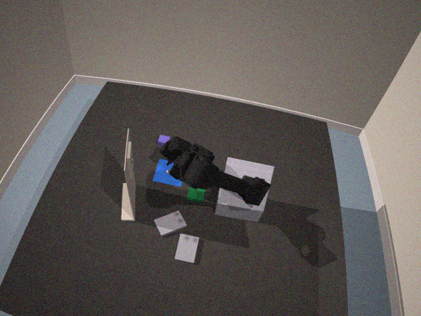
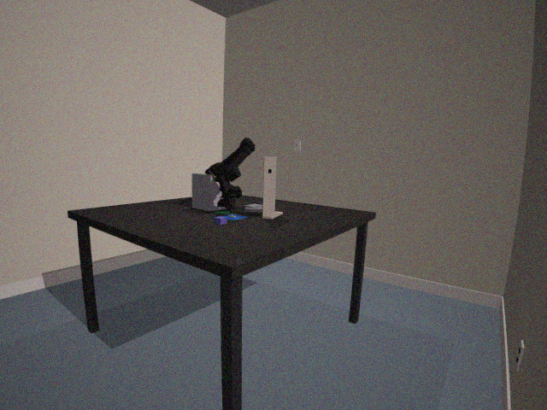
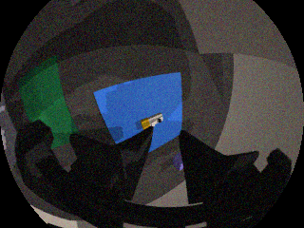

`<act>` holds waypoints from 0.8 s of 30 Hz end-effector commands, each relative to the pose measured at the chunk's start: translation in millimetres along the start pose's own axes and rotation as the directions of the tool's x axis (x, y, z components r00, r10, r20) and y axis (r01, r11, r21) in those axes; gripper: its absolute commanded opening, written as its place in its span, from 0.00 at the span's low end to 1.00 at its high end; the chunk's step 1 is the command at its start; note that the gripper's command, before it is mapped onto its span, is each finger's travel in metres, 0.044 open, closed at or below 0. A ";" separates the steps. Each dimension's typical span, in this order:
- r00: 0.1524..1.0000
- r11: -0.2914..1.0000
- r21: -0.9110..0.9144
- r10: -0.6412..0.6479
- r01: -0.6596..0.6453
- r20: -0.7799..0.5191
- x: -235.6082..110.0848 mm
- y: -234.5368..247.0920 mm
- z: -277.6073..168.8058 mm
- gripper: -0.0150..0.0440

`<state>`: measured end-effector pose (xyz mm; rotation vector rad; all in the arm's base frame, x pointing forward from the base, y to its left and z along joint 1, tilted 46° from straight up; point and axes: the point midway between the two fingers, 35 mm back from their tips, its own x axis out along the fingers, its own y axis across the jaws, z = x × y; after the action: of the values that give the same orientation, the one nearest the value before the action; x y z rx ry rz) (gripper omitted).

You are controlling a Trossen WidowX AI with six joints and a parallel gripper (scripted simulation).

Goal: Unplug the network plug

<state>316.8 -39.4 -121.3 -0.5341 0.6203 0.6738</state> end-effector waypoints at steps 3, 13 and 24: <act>1.000 1.000 -0.003 0.005 -0.005 0.003 -8.2 1.8 0.2 0.52; 1.000 1.000 -0.003 0.006 -0.006 0.000 -17.2 -4.2 -0.8 0.52; 1.000 1.000 -0.004 0.007 -0.007 -0.003 -29.0 -13.9 -1.8 0.52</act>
<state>306.6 -58.3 -103.7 -0.5304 0.6330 0.6789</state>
